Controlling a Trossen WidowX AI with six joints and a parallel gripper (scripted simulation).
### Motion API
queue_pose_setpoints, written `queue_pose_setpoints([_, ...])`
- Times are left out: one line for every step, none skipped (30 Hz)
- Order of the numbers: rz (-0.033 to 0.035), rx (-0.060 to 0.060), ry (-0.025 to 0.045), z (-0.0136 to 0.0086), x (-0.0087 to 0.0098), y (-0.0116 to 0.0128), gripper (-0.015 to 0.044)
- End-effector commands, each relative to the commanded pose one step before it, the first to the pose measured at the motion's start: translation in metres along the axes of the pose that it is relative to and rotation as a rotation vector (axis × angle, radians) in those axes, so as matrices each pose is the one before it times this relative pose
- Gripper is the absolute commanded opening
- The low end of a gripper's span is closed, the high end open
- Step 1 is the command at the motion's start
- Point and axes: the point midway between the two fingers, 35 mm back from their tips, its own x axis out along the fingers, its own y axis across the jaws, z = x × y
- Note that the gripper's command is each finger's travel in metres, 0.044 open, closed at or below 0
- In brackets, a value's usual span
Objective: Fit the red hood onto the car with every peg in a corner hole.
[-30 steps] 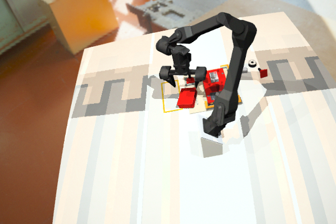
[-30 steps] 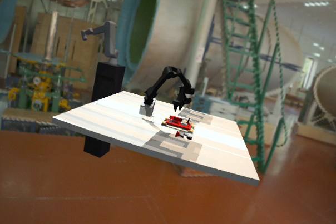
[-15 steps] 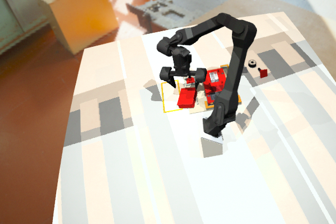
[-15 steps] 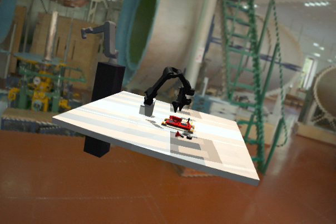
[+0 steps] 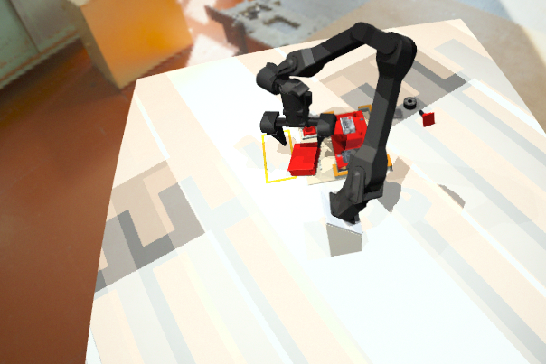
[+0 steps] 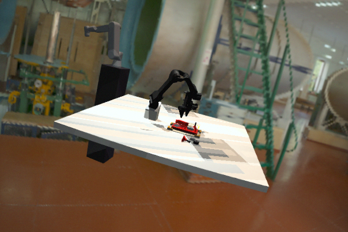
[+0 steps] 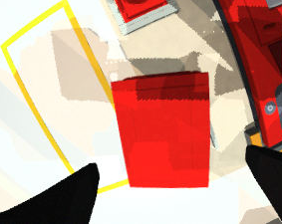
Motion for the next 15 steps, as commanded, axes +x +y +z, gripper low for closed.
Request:
queue_pose_setpoints([-0.00613,-0.0054,-0.00015,-0.00064,0.00425,-0.00038,0.044])
queue_pose_setpoints([-0.00002,0.0,-0.00001,0.0,0.0007,0.0,0.044])
queue_pose_setpoints([-0.00002,0.0,-0.00001,0.0,0.0007,0.0,0.044])
queue_pose_setpoints([-0.00002,0.0,-0.00001,0.0,0.0007,0.0,0.044])
queue_pose_setpoints([-0.00002,0.0,-0.00002,0.0,0.00071,0.0,0.044])
queue_pose_setpoints([-0.00002,0.0,-0.00002,0.0,0.00071,-0.00001,0.044])
queue_pose_setpoints([-0.00003,0.0,-0.00002,0.0,0.00071,-0.00001,0.044])
queue_pose_setpoints([-0.00003,0.0,-0.00002,0.0,0.00071,-0.00001,0.044])
queue_pose_setpoints([-0.00003,0.0,-0.00002,0.0,0.00071,-0.00001,0.044])
queue_pose_setpoints([-0.00003,0.0,-0.00002,0.0,0.00071,-0.00001,0.044])
queue_pose_setpoints([-0.00003,0.0,-0.00002,0.0,0.00071,-0.00001,0.044])
queue_pose_setpoints([-0.00004,0.0,-0.00002,0.0,0.00071,-0.00002,0.044])
queue_pose_setpoints([-0.00004,0.0,-0.00002,0.0,0.00071,-0.00002,0.044])
queue_pose_setpoints([-0.00004,0.0,-0.00002,0.0,0.00071,-0.00002,0.044])
queue_pose_setpoints([-0.00004,0.0,-0.00002,0.0,0.00071,-0.00002,0.044])
